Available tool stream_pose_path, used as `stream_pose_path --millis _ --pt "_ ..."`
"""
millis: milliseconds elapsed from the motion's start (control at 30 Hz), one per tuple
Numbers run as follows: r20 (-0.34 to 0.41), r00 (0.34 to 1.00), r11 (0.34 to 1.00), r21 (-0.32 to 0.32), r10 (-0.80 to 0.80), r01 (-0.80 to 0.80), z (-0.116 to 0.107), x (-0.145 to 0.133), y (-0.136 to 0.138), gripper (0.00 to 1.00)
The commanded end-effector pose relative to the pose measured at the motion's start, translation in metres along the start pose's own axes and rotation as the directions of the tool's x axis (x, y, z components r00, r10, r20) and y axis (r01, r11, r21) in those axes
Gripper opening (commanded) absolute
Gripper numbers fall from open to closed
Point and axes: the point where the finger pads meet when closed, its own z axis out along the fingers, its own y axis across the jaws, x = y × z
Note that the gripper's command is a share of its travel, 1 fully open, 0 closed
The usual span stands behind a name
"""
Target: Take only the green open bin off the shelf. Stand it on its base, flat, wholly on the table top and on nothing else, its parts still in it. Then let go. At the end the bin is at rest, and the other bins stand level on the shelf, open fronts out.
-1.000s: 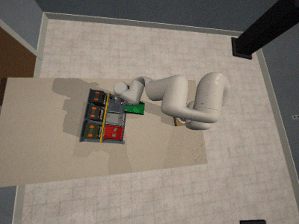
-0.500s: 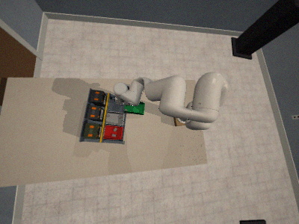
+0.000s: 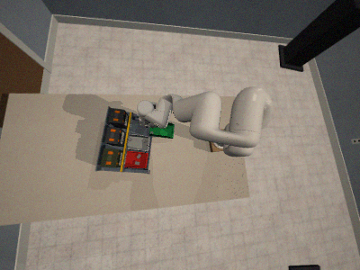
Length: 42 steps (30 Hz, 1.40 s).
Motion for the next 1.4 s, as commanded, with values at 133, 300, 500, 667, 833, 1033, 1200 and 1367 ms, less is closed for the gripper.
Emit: stream_pose_path --millis 133,300,500,667,833,1033,1200,1367 --pt "-0.001 1.000 1.000 0.006 0.000 0.000 -0.001 0.000 -0.002 0.33" --pt "-0.001 1.000 1.000 0.006 0.000 0.000 0.005 0.000 -0.002 0.33" --pt "-0.001 1.000 1.000 0.006 0.000 0.000 0.009 0.000 -0.002 0.33" --pt "-0.001 1.000 1.000 0.006 0.000 0.000 0.009 0.000 -0.002 0.33" --pt "-0.001 1.000 1.000 0.006 0.000 0.000 0.013 0.000 -0.002 0.33" --pt "-0.001 1.000 1.000 0.006 0.000 0.000 0.019 0.000 -0.002 0.33" --pt "-0.001 1.000 1.000 0.006 0.000 0.000 0.019 0.000 -0.002 0.33" --pt "-0.001 1.000 1.000 0.006 0.000 0.000 0.021 0.000 -0.002 0.33"
